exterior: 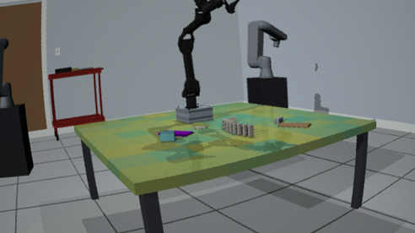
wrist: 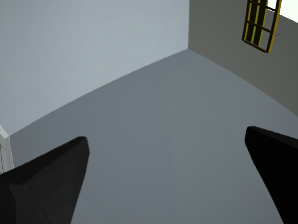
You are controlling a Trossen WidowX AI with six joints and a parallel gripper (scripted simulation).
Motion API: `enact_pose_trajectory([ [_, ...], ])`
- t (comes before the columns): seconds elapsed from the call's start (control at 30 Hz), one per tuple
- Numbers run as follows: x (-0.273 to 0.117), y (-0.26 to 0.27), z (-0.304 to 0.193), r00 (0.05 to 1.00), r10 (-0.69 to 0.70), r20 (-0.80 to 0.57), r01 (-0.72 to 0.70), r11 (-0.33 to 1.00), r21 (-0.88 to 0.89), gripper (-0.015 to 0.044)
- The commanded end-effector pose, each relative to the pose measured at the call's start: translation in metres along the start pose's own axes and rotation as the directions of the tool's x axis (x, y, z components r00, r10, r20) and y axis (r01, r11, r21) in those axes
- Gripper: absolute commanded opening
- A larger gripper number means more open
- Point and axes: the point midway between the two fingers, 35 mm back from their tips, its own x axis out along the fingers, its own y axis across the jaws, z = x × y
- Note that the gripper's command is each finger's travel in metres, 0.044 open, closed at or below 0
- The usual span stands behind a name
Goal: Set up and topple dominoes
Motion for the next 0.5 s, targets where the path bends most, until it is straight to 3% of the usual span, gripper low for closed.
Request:
enact_pose_trajectory([
  [0.0, -0.013, 0.029, -0.07, 0.977, 0.025, -0.212, -0.009, 0.997, 0.074, 0.044],
  [0.23, -0.055, 0.082, -0.157, 0.857, 0.124, -0.5, -0.044, 0.985, 0.169, 0.044],
  [0.47, -0.12, 0.148, -0.22, 0.64, 0.286, -0.713, -0.107, 0.952, 0.286, 0.044],
])
